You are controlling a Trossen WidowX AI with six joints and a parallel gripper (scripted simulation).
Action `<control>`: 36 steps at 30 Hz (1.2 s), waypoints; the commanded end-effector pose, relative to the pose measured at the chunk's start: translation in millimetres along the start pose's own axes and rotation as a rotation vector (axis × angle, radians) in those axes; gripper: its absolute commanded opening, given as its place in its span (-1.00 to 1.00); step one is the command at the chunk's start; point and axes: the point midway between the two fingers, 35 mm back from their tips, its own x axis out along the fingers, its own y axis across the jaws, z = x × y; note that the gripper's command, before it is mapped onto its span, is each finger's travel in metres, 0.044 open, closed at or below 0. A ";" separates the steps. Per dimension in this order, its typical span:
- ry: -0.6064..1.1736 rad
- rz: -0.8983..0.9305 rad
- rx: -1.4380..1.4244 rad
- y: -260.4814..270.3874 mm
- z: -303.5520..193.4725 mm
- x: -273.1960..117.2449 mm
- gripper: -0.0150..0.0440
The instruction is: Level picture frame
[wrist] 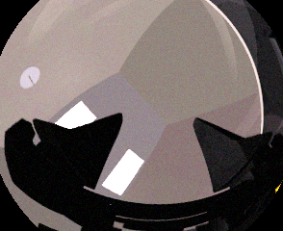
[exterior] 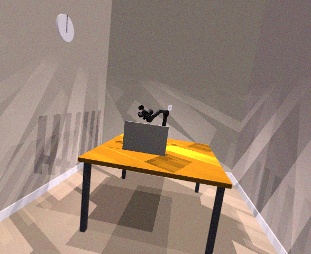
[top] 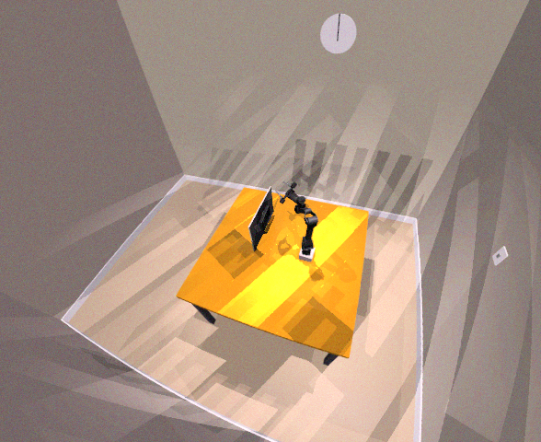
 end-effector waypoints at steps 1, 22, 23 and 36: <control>-0.007 -0.004 -0.011 -0.6 0.7 -1.2 0.78; -0.140 -0.582 -0.892 -134.0 20.4 -170.5 0.39; -0.131 -0.588 -0.904 -137.5 19.6 -173.6 0.39; -0.128 -0.590 -0.909 -138.7 19.3 -174.6 0.39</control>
